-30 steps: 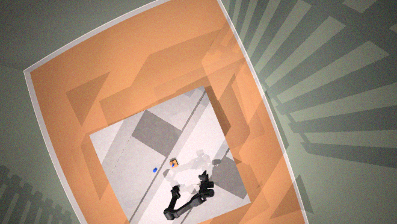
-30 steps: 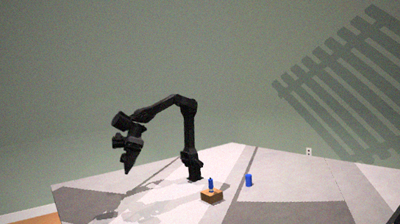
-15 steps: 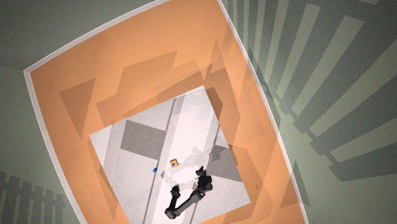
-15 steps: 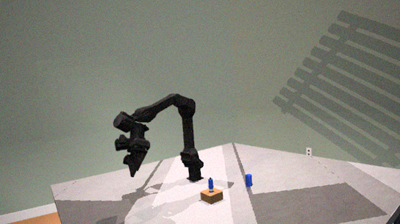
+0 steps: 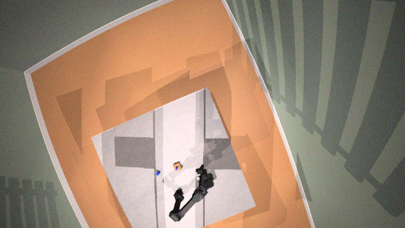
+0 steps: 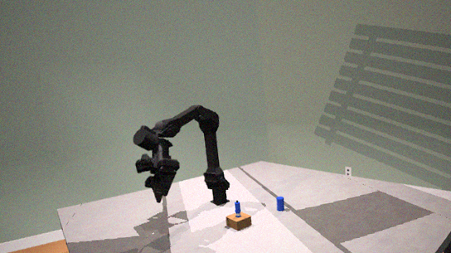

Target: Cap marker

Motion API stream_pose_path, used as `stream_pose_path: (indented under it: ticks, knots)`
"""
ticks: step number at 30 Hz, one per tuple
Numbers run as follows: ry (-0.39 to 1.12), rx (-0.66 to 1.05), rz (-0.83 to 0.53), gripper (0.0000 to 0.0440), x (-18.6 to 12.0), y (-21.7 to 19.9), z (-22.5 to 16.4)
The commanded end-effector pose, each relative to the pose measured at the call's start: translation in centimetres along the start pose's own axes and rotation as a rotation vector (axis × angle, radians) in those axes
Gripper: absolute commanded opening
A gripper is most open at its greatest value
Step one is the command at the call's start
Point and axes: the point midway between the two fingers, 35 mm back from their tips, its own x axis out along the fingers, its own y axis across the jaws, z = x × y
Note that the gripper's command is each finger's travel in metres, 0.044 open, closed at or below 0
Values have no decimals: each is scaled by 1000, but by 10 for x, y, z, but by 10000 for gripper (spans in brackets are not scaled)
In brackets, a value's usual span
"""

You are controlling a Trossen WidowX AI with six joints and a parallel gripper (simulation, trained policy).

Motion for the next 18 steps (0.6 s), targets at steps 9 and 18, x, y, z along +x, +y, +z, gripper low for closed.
stream_pose_path:
  ticks: [9, 18]
  knots:
    - [59, -25, -18, 319, 14, 27, -18]
    - [108, -44, -34, 319, 24, 49, -38]
